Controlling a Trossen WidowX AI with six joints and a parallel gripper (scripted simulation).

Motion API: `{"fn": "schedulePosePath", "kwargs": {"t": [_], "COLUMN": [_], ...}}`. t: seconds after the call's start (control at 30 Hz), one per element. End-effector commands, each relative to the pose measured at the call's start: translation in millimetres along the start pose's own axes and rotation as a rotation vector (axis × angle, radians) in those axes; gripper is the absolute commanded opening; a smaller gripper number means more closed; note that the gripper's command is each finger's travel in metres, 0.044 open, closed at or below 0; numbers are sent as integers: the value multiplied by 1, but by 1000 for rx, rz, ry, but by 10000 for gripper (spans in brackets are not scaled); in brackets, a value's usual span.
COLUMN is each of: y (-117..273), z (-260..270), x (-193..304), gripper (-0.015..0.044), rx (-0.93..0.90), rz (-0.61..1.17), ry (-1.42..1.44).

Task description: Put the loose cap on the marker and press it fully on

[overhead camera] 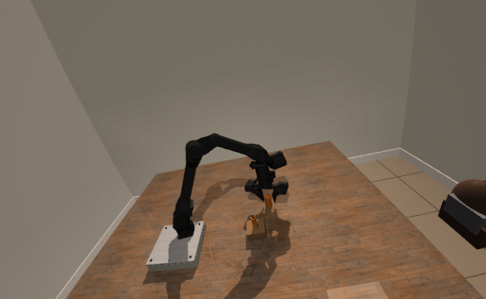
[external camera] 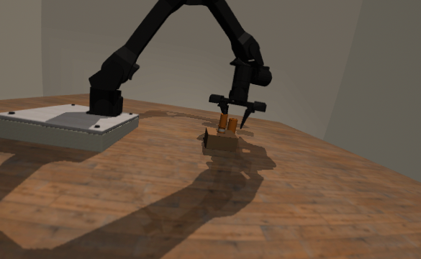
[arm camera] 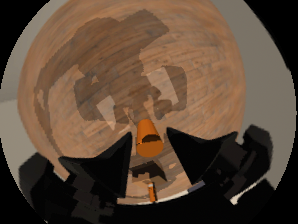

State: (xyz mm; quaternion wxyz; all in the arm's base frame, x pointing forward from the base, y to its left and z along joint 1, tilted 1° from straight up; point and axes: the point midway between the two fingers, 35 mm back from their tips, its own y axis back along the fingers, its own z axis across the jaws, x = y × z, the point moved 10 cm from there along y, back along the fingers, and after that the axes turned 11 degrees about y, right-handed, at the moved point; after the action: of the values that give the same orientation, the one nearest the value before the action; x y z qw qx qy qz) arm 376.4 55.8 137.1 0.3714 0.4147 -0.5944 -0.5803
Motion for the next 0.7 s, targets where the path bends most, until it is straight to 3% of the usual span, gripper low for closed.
{"fn": "schedulePosePath", "kwargs": {"t": [0.0,0.07,0.17,0.53,0.67], "y": [-8,-8,-8,-8,0], "z": [2,2,2,2,1], "x": [1,1,1,1,0], "gripper": [252,252,173,100,0], "rx": [-12,-12,-12,-12,-12], "rz": [3,3,3,3,3], "ry": [4,4,4,4,4]}}
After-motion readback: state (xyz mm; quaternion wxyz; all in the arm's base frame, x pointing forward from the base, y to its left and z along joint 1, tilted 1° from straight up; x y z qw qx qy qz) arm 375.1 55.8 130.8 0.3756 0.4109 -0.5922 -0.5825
